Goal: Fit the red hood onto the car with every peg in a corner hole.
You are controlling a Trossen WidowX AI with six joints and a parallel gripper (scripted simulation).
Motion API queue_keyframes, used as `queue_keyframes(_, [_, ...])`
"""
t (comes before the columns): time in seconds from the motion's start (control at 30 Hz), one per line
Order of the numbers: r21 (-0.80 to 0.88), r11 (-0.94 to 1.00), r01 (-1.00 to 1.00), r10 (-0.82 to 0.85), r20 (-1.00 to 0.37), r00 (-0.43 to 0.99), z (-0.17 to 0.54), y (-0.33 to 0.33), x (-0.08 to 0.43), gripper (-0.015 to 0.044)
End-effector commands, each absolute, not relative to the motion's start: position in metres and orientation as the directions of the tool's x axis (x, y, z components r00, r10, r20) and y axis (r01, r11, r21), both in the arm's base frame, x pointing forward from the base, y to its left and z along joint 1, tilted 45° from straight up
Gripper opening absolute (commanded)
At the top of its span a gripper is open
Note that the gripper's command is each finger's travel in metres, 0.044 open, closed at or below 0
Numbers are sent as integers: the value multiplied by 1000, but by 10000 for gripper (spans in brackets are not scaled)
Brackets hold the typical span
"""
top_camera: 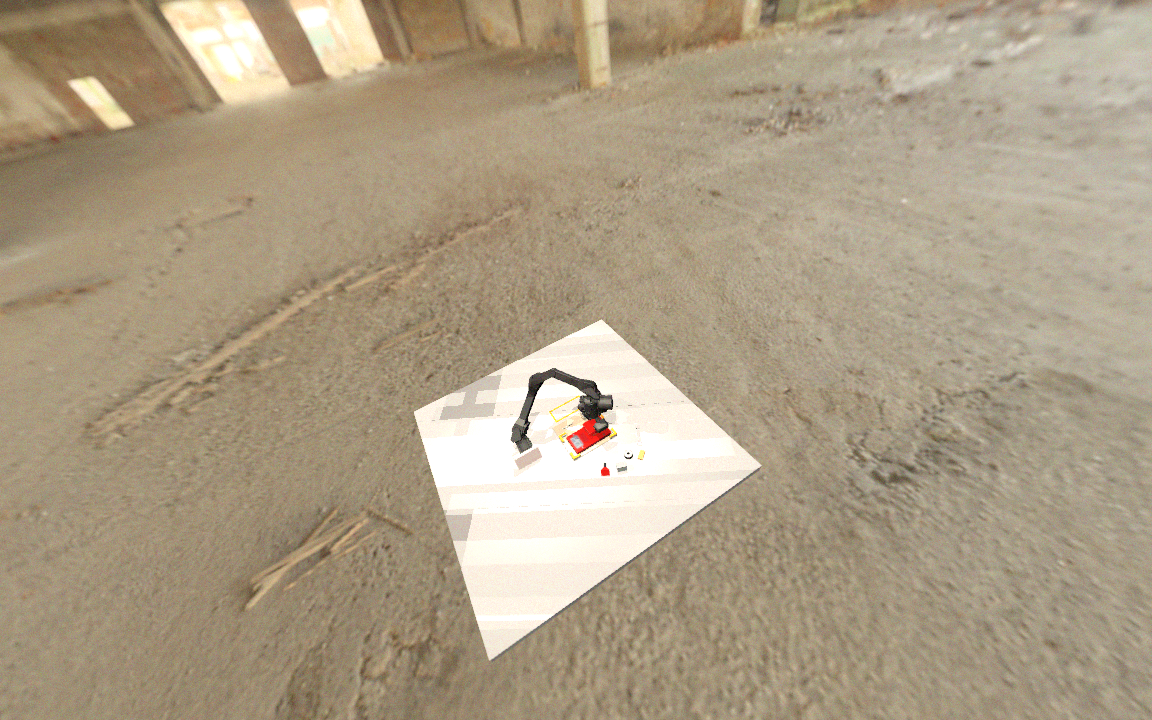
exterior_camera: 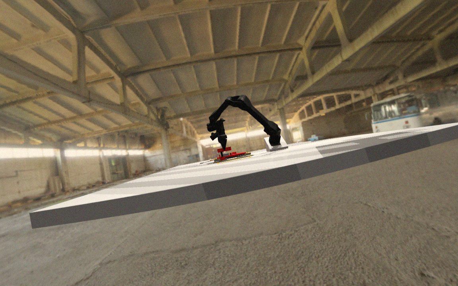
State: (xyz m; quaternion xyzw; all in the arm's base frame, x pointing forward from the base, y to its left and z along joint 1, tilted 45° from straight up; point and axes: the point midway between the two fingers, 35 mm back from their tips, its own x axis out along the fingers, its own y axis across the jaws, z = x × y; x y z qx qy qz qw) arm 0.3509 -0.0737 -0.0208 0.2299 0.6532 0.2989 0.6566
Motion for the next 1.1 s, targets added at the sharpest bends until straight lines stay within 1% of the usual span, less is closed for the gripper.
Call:
queue_keyframes(0.0, [696, 713, -87, 696, -717, -30, -22, -72, 351, 0])
queue_keyframes(1.07, [696, 713, -87, 696, -717, -30, -30, -64, 351, 0])
